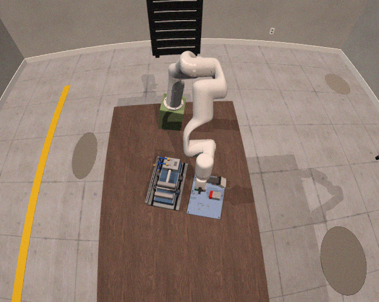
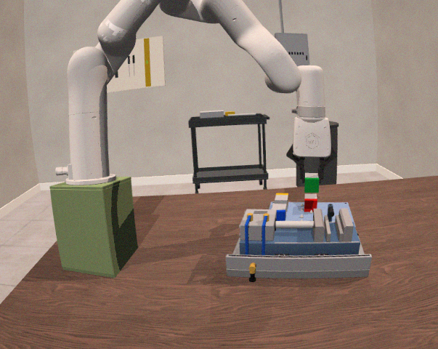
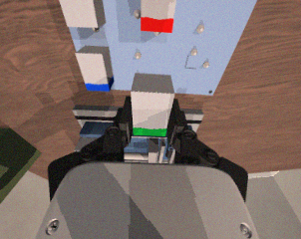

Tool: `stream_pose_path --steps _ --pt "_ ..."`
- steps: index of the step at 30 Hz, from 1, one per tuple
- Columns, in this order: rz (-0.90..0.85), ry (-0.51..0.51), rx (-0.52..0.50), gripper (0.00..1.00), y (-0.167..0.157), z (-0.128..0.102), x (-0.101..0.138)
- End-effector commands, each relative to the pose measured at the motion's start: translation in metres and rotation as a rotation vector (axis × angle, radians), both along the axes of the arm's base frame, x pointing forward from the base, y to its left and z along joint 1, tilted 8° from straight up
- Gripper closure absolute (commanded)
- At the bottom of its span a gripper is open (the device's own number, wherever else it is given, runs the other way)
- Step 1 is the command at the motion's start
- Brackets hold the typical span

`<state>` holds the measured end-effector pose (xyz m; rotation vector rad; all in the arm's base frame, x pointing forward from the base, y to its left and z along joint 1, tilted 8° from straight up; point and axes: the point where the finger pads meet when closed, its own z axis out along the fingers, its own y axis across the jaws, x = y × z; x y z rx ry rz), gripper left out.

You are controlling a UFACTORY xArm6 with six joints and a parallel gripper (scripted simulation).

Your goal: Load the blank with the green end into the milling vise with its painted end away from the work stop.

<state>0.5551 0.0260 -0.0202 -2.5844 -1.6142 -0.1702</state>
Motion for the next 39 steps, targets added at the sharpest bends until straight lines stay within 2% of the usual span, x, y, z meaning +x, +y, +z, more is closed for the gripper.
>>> stream_pose_path --steps 1,7,39 --pt "-0.001 -0.009 0.000 1.00 -0.002 0.019 0.002" --pt "-0.001 -0.008 0.000 1.00 -0.006 0.046 0.000" --pt "-0.001 -0.008 0.000 1.00 -0.006 0.043 0.001"
